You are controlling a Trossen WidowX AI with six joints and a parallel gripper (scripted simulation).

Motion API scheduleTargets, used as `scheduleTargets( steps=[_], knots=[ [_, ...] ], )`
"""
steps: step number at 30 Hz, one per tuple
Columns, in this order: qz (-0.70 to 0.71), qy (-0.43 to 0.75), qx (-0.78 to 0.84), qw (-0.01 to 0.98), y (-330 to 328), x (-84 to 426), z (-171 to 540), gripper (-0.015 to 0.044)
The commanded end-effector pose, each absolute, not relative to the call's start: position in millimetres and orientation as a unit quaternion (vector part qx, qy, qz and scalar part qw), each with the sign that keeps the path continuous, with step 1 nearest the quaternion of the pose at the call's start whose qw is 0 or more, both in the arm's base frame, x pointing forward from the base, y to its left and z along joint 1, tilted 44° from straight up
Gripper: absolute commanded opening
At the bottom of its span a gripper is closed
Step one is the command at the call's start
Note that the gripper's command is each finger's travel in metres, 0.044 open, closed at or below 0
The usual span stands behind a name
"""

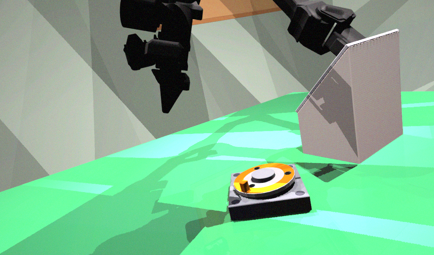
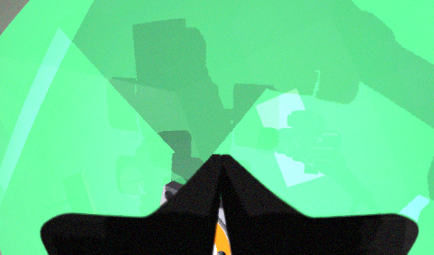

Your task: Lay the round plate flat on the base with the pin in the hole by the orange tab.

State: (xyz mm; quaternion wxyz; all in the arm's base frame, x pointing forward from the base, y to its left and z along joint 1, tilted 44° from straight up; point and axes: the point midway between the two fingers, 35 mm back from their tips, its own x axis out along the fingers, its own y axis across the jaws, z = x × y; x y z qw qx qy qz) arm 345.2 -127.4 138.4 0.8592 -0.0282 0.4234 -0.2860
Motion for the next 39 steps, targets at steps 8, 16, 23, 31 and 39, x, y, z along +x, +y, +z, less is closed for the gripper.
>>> scheduleTargets(
  steps=[8,16,23,31,39],
  knots=[
    [-0.304,0.584,-0.142,0.74,-100,341,35,0.0],
    [-0.305,0.637,-0.225,0.671,-85,331,-10,0.0],
    [-0.305,0.637,-0.225,0.671,-97,332,-26,0.0],
    [-0.305,0.637,-0.226,0.671,-117,331,-46,0.0],
    [-0.305,0.637,-0.225,0.671,-110,330,-53,0.0]
  ],
)
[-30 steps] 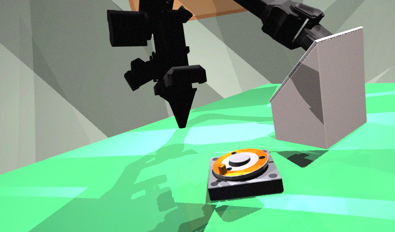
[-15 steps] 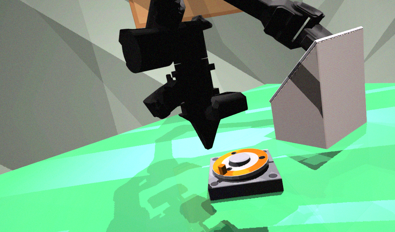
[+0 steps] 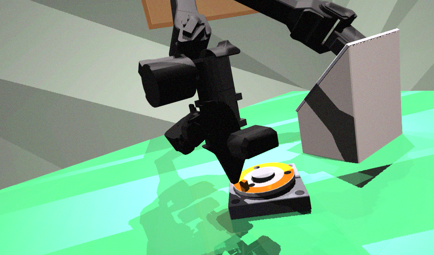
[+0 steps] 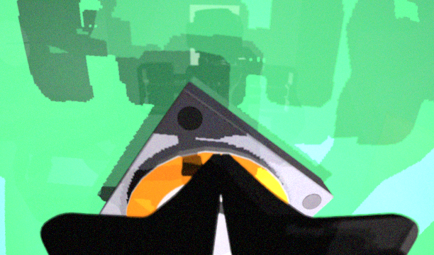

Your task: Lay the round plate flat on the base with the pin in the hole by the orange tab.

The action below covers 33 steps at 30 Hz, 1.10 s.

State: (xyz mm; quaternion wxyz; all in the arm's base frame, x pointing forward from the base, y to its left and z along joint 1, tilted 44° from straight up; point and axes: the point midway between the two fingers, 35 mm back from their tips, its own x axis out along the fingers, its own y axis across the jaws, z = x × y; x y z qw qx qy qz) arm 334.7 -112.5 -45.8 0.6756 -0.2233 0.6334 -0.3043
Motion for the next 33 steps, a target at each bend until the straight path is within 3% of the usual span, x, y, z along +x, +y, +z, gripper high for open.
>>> scheduleTargets(
  steps=[1,33],
  knots=[
    [-0.305,0.637,-0.225,0.671,-108,330,-54,0.0],
    [-0.305,0.637,-0.225,0.671,-98,332,-66,0.0]
  ],
)
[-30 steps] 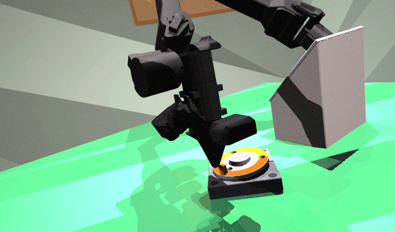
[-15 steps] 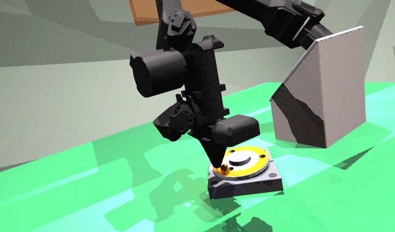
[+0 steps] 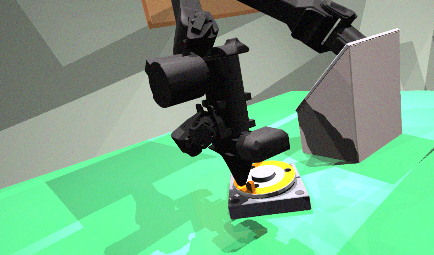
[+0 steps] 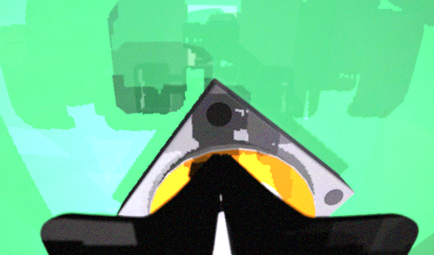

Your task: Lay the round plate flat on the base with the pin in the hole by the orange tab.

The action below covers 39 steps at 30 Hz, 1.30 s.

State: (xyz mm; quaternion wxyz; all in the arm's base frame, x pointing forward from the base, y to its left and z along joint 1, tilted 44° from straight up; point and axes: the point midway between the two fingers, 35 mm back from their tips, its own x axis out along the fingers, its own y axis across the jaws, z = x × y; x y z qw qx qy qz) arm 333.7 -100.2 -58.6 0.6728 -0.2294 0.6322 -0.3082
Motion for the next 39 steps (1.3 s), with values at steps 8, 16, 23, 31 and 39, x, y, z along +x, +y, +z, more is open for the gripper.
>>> scheduleTargets(
  steps=[8,16,23,31,39],
  knots=[
    [-0.305,0.637,-0.225,0.671,-94.8,330.2,-68.6,0.0],
    [-0.305,0.637,-0.225,0.671,-93.0,328.8,-70.4,0.0],
    [-0.305,0.637,-0.225,0.671,-91.9,328.2,-71.3,0.0],
    [-0.305,0.637,-0.225,0.671,-90.1,326.2,-73.1,0.0],
    [-0.305,0.637,-0.225,0.671,-87.8,324.1,-75.2,0.0]
  ],
)
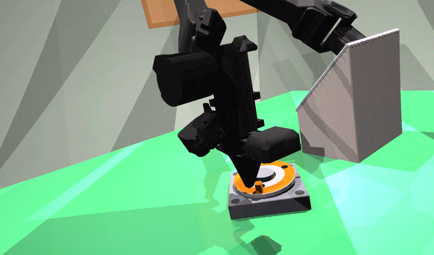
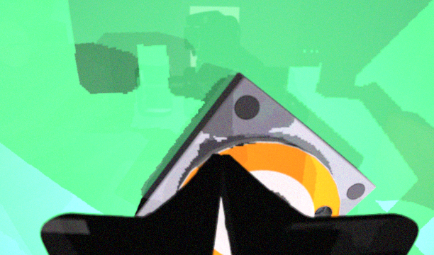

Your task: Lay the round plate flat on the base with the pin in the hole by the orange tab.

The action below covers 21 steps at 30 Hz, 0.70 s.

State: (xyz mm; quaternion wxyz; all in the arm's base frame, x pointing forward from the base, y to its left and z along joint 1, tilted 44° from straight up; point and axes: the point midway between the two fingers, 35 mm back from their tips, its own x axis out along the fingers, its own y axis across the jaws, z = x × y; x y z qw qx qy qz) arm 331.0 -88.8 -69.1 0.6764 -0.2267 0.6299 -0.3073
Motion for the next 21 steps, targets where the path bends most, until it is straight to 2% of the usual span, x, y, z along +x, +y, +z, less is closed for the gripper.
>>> scheduleTargets(
  steps=[1,21],
  knots=[
    [-0.305,0.637,-0.225,0.671,-87.4,323.7,-75.5,0.0],
    [-0.305,0.637,-0.225,0.671,-82.0,319.1,-80.5,0.0]
  ],
)
